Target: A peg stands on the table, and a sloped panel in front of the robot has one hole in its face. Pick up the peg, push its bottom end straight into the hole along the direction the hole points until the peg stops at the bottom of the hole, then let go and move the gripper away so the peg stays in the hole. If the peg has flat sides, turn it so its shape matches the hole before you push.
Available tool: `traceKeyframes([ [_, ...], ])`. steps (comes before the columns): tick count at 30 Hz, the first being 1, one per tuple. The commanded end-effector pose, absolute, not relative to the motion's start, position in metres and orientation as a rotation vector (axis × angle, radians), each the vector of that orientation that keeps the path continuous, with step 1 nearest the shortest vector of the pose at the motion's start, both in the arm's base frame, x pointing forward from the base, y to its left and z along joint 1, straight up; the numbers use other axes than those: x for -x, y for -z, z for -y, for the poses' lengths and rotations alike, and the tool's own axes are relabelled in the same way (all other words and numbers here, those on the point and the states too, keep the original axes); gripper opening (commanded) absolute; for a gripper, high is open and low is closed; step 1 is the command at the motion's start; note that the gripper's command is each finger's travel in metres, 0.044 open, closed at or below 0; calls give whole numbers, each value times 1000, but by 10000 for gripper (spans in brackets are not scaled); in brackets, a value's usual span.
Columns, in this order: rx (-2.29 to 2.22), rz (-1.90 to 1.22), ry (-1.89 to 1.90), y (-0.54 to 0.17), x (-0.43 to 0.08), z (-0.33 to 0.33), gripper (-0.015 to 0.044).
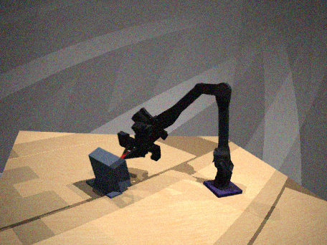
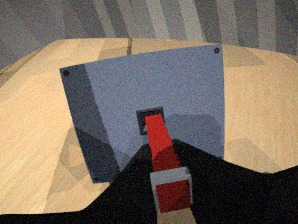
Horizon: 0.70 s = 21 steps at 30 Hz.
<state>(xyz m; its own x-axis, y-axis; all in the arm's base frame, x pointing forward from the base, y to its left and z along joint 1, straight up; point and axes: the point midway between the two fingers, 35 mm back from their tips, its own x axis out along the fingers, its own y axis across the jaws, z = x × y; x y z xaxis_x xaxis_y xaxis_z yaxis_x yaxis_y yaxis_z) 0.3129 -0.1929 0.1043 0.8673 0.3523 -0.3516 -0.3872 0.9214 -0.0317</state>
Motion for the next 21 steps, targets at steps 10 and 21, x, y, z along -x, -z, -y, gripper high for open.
traceKeyframes([
  [10, 107, -347, -389, -105, -313, 193, 0],
  [21, 107, -347, -389, -103, -312, 192, 0],
])
